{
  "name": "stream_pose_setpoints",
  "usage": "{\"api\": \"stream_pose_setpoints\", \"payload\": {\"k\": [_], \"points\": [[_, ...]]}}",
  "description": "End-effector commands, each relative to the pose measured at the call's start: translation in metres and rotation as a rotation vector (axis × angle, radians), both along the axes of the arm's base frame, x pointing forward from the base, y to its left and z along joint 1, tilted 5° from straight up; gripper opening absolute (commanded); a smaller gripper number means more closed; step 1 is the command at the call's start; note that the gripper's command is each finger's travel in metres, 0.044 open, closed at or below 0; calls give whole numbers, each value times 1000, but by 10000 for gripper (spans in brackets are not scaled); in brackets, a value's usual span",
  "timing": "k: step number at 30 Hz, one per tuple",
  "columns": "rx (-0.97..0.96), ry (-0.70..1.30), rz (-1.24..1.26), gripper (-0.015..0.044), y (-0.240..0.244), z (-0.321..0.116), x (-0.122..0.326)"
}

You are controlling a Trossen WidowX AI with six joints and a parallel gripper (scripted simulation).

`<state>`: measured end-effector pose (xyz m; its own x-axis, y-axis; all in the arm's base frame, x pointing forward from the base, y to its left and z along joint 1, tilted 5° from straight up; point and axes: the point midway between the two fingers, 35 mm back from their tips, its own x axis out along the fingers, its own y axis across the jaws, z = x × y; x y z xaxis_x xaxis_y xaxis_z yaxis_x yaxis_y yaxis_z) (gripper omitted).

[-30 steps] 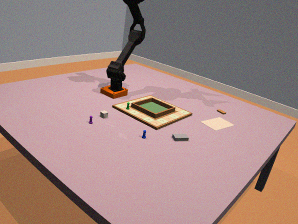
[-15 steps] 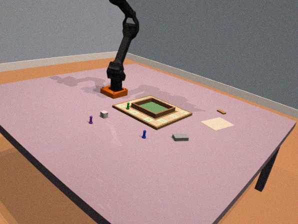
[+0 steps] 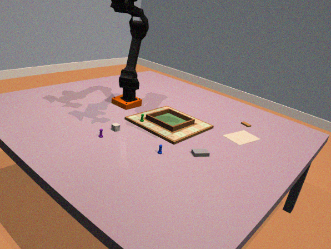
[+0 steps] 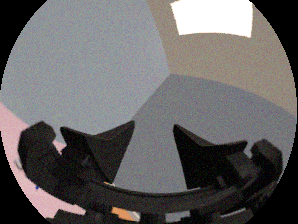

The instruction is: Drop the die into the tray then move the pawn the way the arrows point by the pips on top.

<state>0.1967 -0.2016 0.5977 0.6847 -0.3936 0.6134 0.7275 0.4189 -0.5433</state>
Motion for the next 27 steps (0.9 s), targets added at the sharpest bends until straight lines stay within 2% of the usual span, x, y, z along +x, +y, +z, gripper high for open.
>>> {"api": "stream_pose_setpoints", "payload": {"k": [1,8,14,20,27], "points": [[149,124,-37,275,-36,-46,27],[409,400,-98,275,-81,-147,67],[607,680,-138,275,-96,-242,85],[810,1015,-168,275,-91,-343,81],[1017,1471,-161,275,-54,-445,48]]}}
